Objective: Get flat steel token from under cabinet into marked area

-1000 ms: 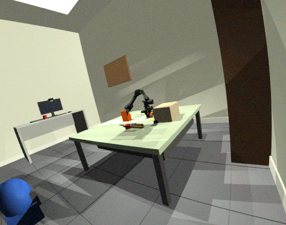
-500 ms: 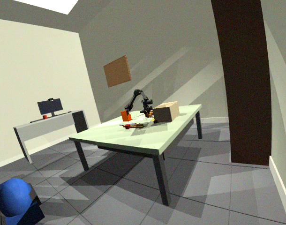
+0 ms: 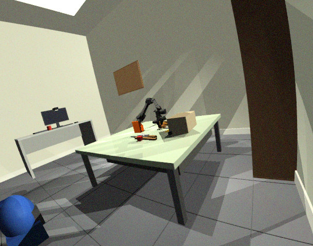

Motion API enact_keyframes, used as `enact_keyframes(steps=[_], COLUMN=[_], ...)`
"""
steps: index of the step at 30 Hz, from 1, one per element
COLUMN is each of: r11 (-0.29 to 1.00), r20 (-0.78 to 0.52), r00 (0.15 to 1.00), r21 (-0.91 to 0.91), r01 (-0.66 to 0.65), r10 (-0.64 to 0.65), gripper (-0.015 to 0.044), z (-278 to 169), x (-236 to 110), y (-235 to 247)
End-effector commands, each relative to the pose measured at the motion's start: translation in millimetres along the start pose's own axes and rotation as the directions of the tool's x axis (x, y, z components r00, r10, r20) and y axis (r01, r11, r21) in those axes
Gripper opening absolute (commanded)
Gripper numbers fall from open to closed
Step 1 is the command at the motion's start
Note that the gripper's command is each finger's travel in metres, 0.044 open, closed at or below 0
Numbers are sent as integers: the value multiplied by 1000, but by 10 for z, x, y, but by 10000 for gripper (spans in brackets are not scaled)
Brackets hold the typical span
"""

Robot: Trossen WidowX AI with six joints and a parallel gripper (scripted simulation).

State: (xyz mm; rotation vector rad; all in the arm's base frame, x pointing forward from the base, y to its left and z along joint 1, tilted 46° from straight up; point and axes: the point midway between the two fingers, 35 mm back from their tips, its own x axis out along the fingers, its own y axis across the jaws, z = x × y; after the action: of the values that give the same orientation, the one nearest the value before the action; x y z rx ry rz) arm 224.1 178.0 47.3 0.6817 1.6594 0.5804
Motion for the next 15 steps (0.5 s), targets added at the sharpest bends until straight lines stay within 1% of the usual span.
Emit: enact_keyframes(steps=[1,15], r11=[1000,1000], r20=[-3,-4], r00=[1000,1000], r21=[3,4], r01=[0,0], r10=[0,0], gripper=[0,0], z=[-69,-223], x=[8,8], y=[-4,9])
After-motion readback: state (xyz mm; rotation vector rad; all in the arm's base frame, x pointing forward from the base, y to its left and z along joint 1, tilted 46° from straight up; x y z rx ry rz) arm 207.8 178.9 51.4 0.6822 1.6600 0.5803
